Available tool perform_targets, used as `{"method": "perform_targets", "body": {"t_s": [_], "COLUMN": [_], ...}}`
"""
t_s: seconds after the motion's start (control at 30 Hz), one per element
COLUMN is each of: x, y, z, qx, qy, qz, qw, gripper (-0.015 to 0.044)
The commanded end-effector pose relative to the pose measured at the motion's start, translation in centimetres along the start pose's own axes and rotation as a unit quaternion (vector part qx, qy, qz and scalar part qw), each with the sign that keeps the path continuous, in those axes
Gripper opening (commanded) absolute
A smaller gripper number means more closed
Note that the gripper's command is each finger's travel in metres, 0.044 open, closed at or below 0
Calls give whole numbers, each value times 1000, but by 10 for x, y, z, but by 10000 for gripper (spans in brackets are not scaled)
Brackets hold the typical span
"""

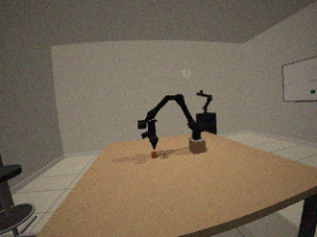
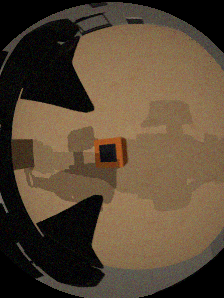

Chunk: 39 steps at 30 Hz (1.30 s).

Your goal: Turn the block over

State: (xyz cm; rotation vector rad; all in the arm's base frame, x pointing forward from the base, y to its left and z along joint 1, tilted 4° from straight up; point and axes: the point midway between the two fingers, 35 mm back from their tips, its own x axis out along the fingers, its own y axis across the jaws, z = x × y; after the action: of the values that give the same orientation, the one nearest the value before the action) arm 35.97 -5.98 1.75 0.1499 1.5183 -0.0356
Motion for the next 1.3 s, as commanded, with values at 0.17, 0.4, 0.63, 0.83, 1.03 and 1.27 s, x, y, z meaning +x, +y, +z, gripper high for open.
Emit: {"method": "perform_targets", "body": {"t_s": [0.17, 0.4, 0.63, 0.83, 1.03, 1.27], "x": [26, 30, 42, 52, 59, 59], "y": [-2, -2, -2, -2, -2, -2], "z": [-2, -2, -2, -2, -3, -3], "qx": [4, 4, 4, 4, 4, 4], "qy": [6, 6, 6, 6, 6, 6], "qz": [-2, -2, -1, -1, -1, -1], "qw": [1000, 1000, 1000, 1000, 1000, 1000], "gripper": [440, 440, 440, 440, 440, 256]}}
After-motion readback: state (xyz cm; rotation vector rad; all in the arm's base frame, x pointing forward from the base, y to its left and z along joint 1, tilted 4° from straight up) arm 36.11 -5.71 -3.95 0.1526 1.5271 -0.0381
